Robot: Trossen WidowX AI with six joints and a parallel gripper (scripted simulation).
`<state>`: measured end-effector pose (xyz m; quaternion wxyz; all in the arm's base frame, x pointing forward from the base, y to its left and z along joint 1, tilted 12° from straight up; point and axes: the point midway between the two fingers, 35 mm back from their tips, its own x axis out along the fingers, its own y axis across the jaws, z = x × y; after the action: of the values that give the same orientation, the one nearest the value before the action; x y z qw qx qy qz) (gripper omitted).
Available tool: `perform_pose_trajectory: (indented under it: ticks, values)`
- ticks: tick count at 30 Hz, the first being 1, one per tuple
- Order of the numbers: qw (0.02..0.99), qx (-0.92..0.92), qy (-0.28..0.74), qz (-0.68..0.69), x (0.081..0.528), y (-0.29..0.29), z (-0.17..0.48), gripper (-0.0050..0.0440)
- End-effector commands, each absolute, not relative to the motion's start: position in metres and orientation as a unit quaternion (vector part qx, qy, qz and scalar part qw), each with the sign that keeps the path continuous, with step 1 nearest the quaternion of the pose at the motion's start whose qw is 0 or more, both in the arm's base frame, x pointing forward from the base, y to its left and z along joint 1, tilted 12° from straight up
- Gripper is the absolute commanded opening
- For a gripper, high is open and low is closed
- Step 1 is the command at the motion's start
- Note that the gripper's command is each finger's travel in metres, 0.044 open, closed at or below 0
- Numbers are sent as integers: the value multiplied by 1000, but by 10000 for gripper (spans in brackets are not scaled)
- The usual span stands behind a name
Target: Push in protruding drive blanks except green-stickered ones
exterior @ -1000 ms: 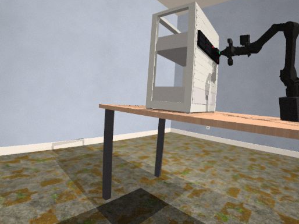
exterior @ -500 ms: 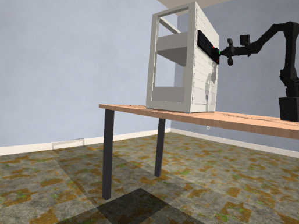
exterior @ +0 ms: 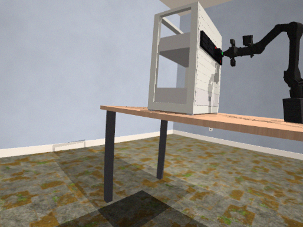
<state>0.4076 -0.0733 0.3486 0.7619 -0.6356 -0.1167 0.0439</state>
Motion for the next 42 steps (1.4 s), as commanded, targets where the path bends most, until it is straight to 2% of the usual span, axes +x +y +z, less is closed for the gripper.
perform_pose_trajectory:
  ticks: [1,29,42]
  values:
    - [755,-643,-128,27,409,-74,367,0]
    - [755,-643,-128,27,407,-74,366,0]
    - [755,-643,-128,27,348,-87,357,0]
